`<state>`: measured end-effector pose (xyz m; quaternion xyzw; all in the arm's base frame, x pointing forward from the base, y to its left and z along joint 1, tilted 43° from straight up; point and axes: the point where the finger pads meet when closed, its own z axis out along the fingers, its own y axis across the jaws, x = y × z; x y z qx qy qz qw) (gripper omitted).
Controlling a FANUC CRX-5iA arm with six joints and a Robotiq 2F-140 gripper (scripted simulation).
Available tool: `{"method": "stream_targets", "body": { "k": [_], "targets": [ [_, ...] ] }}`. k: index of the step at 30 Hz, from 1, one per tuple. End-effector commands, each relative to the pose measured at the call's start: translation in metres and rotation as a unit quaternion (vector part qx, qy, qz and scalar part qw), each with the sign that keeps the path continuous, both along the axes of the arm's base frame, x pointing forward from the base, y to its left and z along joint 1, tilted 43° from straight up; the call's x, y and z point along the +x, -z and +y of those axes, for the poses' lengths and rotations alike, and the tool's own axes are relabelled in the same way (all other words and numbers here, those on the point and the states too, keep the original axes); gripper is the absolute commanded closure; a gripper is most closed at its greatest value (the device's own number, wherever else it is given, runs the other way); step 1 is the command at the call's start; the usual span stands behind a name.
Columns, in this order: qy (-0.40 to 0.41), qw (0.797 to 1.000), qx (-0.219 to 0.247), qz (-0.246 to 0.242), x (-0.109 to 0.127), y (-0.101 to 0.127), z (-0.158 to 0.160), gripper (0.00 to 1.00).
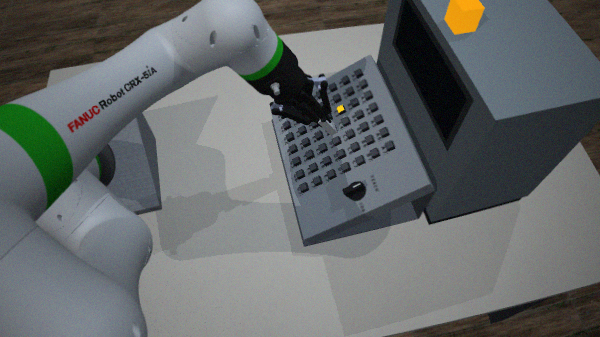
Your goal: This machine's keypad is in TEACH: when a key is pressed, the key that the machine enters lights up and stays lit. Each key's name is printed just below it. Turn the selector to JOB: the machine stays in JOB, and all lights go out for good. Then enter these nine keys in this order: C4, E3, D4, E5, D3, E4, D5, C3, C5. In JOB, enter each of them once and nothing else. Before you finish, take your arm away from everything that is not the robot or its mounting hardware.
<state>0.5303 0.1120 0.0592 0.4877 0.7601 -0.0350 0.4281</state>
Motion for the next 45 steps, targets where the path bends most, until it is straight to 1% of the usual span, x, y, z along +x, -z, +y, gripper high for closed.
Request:
{"method": "stream_targets", "body": {
  "k": [1,14,35,45],
  "targets": [
    [0.000,1.000,0.000,0.000,0.000,0.000,0.000,1.00],
    [0.000,1.000,0.000,0.000,-0.002,-0.002,0.002,1.00],
    [0.000,1.000,0.000,0.000,-0.020,-0.021,0.016,1.00],
    [0.000,1.000,0.000,0.000,-0.022,-0.023,0.017,1.00]
  ]
}}
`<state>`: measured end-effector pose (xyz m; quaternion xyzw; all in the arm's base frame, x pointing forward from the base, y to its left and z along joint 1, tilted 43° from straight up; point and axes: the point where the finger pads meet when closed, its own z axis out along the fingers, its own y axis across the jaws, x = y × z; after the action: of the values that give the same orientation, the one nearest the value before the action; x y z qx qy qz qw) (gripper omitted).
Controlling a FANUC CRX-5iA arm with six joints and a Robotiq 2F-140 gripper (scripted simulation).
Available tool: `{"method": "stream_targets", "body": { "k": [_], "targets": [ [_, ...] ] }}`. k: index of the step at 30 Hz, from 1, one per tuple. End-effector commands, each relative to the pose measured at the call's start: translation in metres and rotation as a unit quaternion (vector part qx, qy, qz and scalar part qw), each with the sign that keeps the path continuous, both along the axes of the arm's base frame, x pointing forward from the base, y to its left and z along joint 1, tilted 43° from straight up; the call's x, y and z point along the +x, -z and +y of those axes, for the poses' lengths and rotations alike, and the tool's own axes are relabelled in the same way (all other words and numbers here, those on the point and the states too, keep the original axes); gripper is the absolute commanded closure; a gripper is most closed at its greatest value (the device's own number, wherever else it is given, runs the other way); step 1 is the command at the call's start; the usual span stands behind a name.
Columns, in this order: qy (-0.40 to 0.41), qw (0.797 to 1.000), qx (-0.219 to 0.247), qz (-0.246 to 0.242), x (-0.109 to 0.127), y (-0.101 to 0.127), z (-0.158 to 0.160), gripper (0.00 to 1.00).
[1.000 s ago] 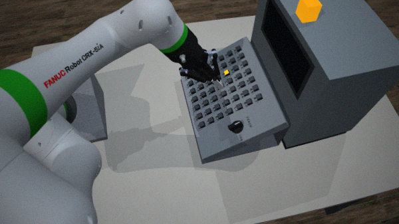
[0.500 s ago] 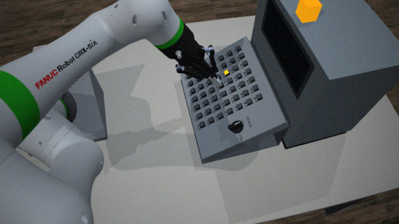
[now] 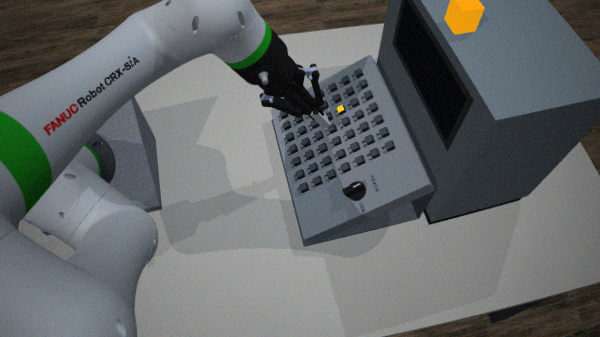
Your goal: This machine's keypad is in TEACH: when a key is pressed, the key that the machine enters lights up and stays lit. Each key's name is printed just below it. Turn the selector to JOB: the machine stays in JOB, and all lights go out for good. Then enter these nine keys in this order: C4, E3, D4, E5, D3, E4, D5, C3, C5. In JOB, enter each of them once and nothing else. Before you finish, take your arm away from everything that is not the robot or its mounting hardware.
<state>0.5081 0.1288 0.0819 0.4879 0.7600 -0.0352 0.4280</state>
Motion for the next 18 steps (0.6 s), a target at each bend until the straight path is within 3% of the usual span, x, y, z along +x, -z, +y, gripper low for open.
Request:
{"method": "stream_targets", "body": {
  "k": [1,4,12,14,15,18],
  "targets": [
    [0.000,1.000,0.000,0.000,0.000,0.000,0.001,1.00],
    [0.011,1.000,0.011,-0.008,0.000,-0.003,-0.002,1.00],
    [0.118,0.982,0.116,-0.089,0.004,-0.030,-0.024,1.00],
    [0.118,0.982,0.116,-0.089,0.004,-0.030,-0.024,1.00],
    [0.151,0.971,0.148,-0.113,0.005,-0.038,-0.031,1.00],
    [0.181,0.958,0.178,-0.136,0.006,-0.046,-0.038,1.00]
  ]
}}
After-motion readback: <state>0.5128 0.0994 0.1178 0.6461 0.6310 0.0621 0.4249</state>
